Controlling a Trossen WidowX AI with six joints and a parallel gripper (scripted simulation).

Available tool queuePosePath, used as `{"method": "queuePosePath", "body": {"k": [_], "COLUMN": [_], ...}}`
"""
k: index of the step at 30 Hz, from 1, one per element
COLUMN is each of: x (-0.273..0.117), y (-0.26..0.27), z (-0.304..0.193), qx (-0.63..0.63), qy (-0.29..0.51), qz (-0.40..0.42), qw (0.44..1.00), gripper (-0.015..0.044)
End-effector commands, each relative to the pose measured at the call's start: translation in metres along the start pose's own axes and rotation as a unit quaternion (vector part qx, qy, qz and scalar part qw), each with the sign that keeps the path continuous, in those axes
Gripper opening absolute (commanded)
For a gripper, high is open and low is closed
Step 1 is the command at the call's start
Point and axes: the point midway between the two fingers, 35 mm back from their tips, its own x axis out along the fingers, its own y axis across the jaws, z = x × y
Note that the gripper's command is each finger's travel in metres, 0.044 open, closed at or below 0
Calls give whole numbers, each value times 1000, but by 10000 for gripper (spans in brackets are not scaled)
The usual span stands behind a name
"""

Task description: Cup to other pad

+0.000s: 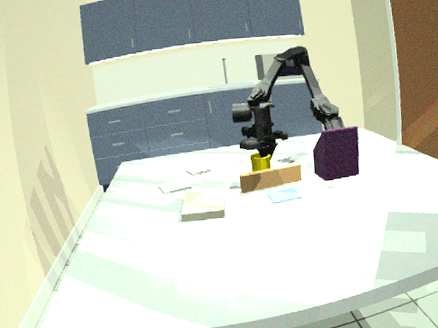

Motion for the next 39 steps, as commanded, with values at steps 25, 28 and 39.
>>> {"method": "queuePosePath", "body": {"k": [25,28,39], "x": [3,3,-8], "y": [-1,-1,1], "z": [-1,-1,-1], "qx": [-1,-1,-2], "qy": [1,1,2], "qz": [-1,-1,-1], "qw": [1000,1000,1000], "gripper": [147,147,147]}}
